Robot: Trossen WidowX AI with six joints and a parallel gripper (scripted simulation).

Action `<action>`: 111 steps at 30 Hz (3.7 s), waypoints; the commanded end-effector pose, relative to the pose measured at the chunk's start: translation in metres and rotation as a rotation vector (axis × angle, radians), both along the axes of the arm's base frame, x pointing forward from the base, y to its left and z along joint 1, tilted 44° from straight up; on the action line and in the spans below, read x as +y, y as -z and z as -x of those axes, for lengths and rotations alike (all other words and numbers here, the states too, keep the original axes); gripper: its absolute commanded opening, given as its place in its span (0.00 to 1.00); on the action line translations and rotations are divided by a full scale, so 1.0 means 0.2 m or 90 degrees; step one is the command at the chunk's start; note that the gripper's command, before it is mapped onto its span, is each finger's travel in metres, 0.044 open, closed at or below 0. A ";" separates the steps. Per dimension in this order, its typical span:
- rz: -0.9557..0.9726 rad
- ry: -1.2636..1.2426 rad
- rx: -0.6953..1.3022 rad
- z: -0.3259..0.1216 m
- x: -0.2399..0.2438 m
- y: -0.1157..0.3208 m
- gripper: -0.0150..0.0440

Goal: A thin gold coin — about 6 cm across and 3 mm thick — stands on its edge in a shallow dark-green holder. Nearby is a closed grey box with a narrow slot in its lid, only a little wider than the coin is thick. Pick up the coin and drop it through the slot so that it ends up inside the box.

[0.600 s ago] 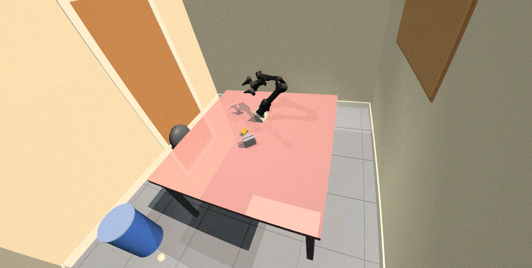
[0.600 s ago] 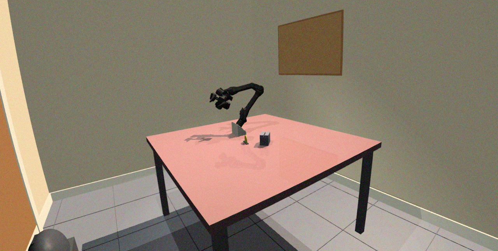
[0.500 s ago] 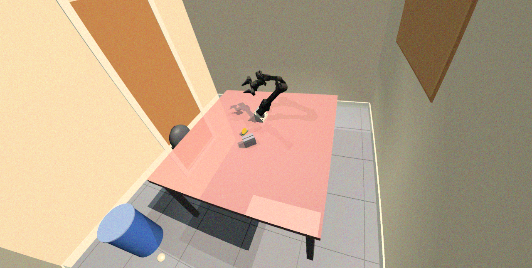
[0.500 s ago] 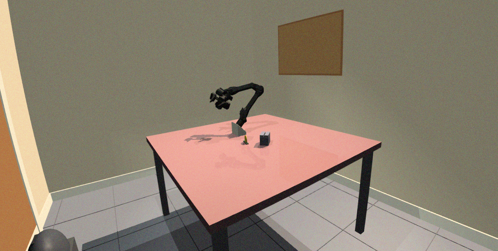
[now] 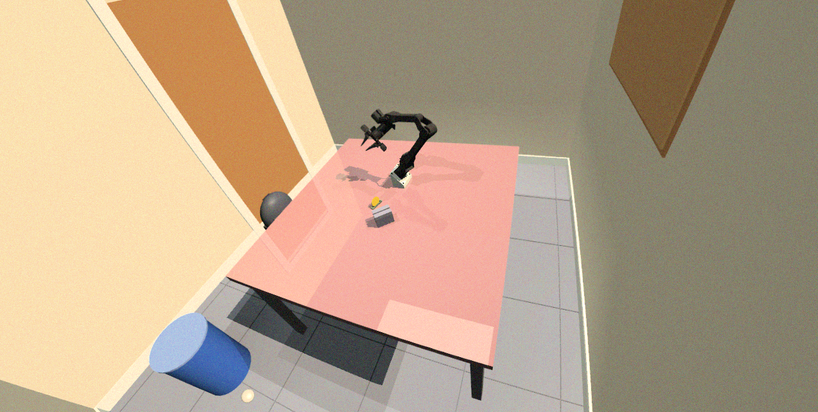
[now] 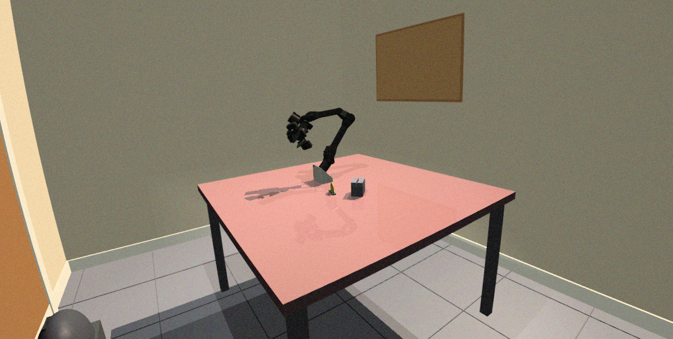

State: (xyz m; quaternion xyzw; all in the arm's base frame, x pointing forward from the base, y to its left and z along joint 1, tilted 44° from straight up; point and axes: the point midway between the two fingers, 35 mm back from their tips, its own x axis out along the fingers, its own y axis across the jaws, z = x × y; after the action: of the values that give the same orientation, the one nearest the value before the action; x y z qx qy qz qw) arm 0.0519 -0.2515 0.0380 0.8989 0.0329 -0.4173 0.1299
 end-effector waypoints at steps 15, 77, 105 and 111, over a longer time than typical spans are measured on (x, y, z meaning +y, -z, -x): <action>0.267 -1.043 -0.145 -0.75 0.49 0.03 0.53; 0.371 -1.539 -0.427 -0.91 1.12 0.32 0.53; 0.370 -1.538 -0.430 -0.89 1.25 0.45 0.48; 0.370 -1.538 -0.430 -0.89 1.25 0.45 0.25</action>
State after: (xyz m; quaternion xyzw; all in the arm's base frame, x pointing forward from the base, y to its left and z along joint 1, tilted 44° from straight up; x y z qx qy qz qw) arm 0.2318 -0.0028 -0.0516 0.2943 0.6949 0.2193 0.6184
